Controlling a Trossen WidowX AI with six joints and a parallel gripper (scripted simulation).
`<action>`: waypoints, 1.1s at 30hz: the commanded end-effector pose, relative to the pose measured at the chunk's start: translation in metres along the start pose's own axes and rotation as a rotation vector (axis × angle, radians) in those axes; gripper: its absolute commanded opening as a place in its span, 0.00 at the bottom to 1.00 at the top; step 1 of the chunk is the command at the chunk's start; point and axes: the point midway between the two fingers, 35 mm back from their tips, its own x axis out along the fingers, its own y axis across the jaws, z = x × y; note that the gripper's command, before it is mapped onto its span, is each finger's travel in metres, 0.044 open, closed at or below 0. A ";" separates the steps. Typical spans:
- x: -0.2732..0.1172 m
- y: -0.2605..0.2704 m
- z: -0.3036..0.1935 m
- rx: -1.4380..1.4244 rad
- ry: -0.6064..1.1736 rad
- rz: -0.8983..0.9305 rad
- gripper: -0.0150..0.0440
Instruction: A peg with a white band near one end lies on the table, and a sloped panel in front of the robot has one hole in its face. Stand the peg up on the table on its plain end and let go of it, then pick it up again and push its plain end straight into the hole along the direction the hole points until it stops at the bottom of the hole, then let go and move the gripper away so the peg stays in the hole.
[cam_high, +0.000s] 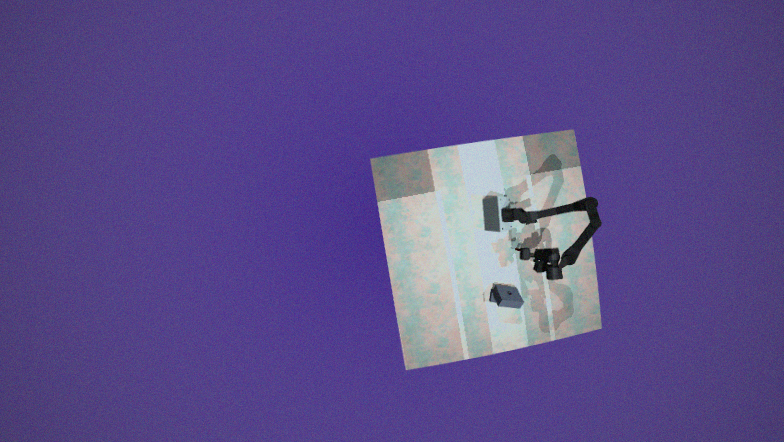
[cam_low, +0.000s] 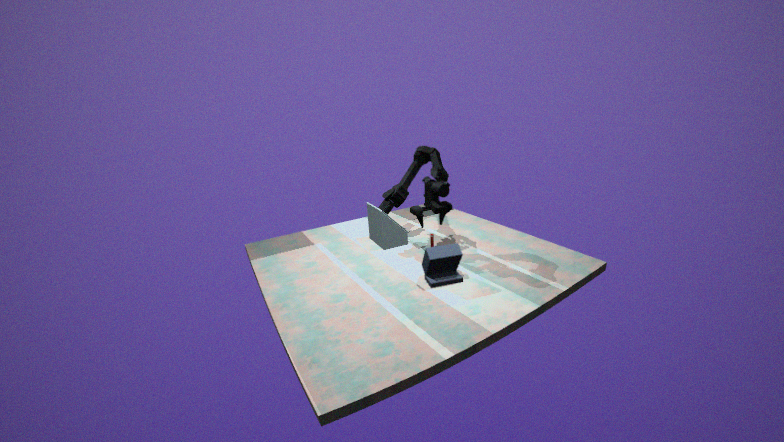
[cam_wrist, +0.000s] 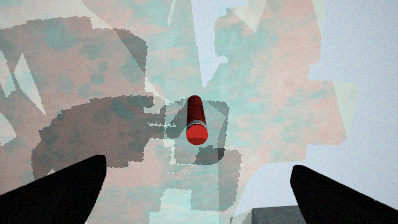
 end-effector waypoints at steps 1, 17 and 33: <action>0.001 0.000 0.000 -0.099 0.000 0.003 1.00; 0.003 0.000 0.000 -0.510 -0.001 0.003 1.00; 0.006 0.000 0.000 -0.922 -0.002 0.003 1.00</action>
